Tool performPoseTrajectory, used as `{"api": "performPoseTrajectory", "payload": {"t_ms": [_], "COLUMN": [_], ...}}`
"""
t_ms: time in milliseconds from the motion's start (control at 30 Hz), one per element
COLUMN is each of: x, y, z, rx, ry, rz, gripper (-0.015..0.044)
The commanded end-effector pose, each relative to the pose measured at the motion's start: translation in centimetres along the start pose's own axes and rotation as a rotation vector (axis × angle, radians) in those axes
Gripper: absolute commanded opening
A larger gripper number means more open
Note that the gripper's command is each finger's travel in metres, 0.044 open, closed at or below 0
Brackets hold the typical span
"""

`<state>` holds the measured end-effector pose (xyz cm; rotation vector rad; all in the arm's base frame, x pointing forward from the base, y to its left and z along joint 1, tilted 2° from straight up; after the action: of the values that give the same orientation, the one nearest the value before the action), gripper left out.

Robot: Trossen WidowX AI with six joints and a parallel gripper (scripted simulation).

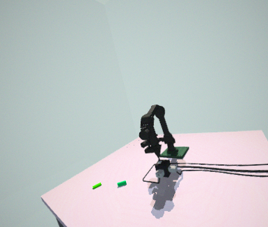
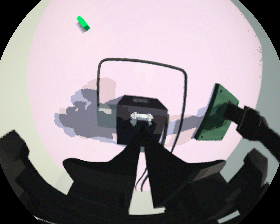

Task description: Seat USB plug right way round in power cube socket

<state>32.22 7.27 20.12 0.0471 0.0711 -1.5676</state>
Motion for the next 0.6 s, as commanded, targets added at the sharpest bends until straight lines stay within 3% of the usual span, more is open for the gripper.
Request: {"api": "performPoseTrajectory", "payload": {"t_ms": [0, 567], "x": [-0.03, -0.01], "y": [0.01, 0.01], "z": [-0.01, -0.21], "rx": [0.003, 0.003], "ry": [0.005, 0.005], "rz": [0.004, 0.004], "gripper": [0.0000, 0.0000]}}
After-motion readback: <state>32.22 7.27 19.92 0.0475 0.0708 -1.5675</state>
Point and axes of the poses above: the point midway between the two fingers, 35 mm back from their tips, its own z axis back along the fingers, its own y axis across the jaws, x = y × z, the point moved 7 cm from there along z, back along the fingers, and after that the axes turned 8 degrees about -z, right-handed, at the moved point
